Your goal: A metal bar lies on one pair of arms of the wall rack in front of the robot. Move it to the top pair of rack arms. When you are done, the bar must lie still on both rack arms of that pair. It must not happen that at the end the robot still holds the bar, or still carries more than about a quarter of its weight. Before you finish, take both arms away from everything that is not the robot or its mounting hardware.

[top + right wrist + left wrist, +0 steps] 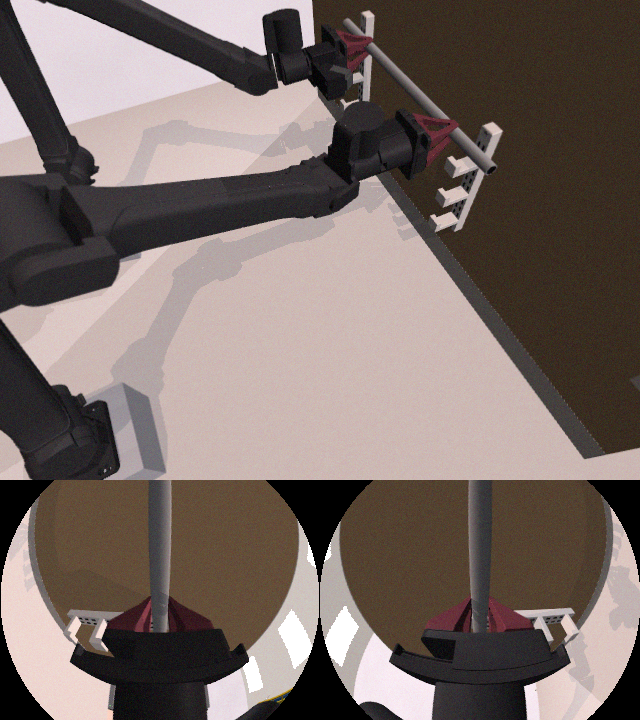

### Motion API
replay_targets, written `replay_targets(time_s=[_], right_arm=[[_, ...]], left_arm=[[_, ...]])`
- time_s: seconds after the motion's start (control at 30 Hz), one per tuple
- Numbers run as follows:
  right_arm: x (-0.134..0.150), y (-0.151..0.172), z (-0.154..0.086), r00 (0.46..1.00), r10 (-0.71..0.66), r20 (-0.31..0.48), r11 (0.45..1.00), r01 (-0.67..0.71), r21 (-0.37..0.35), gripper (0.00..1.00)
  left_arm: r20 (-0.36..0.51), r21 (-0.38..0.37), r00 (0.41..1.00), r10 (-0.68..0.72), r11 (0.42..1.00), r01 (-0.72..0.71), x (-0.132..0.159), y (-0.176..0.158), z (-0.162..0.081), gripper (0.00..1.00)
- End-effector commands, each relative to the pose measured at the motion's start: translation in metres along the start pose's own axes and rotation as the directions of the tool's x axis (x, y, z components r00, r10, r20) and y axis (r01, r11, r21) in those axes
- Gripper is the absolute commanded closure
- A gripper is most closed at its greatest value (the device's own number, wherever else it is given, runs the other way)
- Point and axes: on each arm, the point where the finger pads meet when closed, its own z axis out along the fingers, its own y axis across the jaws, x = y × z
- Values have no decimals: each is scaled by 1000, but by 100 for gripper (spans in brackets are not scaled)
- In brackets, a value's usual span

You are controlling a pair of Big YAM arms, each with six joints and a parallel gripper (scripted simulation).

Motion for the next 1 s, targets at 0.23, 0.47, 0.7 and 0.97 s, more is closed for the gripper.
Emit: replay_targets(time_s=[0.23, 0.47, 0.7, 0.97], right_arm=[[6, -30, 3, 1000, 24, -7, 998, -24, 66, 100], [6, -30, 3, 1000, 24, -7, 998, -24, 66, 100], [6, -29, 3, 1000, 24, -7, 998, -24, 66, 100], [6, -28, 3, 1000, 24, -7, 998, -24, 66, 100]], left_arm=[[-7, -37, 1000, -6, 999, 6, 4, 10, 4, 100], [-7, -37, 1000, -6, 999, 6, 4, 9, 4, 100], [-7, -37, 1000, -6, 999, 6, 4, 8, 4, 100], [-7, -37, 1000, -6, 999, 6, 4, 7, 4, 100]])
